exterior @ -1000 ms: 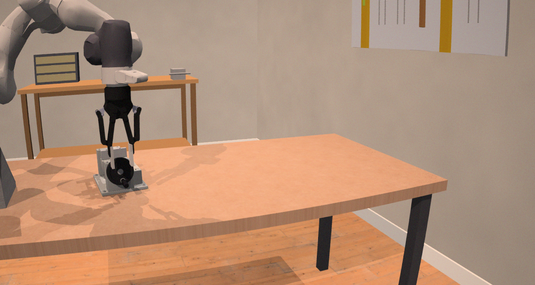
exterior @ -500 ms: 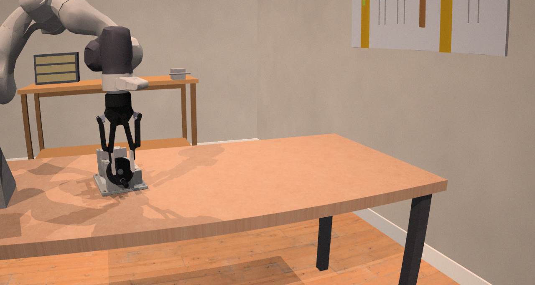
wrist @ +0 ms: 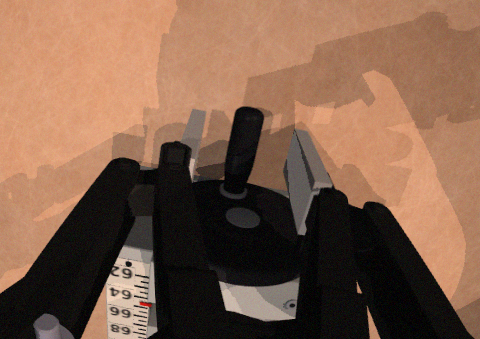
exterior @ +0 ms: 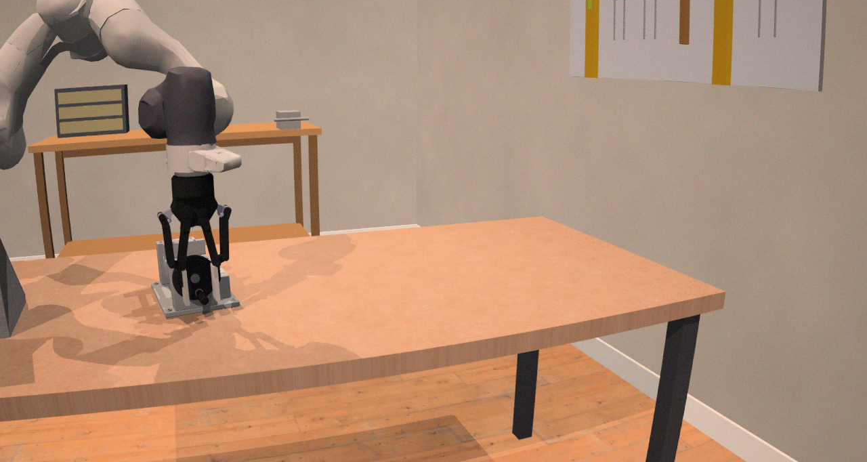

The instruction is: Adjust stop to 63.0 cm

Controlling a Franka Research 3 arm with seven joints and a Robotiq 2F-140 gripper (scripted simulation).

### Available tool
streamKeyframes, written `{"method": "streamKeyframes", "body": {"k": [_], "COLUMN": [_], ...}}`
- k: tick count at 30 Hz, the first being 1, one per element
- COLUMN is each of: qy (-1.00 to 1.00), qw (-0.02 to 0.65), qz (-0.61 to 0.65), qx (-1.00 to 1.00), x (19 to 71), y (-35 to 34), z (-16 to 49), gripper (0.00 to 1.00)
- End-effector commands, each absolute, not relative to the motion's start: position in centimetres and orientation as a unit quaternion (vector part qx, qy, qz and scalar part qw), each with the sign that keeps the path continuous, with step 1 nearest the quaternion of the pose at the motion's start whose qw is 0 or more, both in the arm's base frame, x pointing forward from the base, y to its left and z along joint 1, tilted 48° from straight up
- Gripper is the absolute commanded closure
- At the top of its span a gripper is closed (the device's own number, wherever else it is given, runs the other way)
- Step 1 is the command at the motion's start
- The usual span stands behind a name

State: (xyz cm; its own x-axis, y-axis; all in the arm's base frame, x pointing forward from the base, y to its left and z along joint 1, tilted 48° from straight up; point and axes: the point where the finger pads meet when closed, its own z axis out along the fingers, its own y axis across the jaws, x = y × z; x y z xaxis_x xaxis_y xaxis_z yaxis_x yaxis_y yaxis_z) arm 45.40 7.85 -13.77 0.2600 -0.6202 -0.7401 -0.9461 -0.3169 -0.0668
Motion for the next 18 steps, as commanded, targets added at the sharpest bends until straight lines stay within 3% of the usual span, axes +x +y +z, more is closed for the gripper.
{"method": "streamKeyframes", "body": {"k": [1, 18], "qy": [0.521, 0.521], "qw": [0.263, 0.263], "qz": [0.305, 0.305], "qx": [-0.752, -0.752], "x": [45.49, 45.45], "y": [8.23, 8.39], "z": [-14.34, -14.49], "gripper": [0.67, 0.67]}}
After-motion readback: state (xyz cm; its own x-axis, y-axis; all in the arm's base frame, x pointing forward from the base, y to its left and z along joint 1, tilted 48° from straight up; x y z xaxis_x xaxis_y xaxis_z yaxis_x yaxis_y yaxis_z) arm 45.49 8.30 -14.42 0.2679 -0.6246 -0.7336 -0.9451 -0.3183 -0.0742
